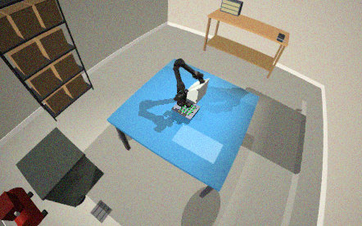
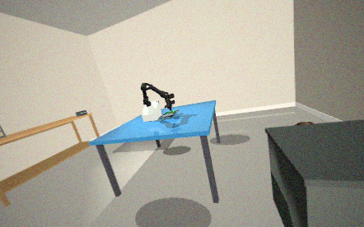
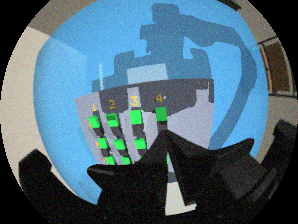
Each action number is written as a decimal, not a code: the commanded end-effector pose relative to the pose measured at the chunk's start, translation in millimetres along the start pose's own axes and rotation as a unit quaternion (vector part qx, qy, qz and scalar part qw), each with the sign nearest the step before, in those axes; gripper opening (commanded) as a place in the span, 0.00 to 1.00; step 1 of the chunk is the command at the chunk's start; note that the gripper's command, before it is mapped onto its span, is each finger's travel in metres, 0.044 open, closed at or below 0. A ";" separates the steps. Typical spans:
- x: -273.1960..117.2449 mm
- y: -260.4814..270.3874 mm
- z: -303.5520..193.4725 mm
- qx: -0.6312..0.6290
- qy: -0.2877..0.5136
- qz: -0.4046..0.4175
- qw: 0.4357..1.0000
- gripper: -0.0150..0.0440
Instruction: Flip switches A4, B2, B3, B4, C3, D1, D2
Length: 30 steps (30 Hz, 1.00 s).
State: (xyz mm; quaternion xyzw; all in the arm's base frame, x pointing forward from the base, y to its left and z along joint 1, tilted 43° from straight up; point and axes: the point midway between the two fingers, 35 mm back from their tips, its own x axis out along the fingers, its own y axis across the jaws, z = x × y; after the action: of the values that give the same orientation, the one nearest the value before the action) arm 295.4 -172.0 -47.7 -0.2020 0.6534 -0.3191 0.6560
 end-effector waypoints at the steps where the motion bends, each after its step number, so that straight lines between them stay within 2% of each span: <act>1: 5.3 0.1 -1.2 -0.003 0.001 -0.001 1.000 0.25; 30: 13.6 0.0 -1.6 -0.003 0.001 -0.001 1.000 0.25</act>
State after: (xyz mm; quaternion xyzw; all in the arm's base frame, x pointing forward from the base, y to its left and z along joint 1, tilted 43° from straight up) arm 293.3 -180.8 -57.2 -0.2033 0.6544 -0.3200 0.6543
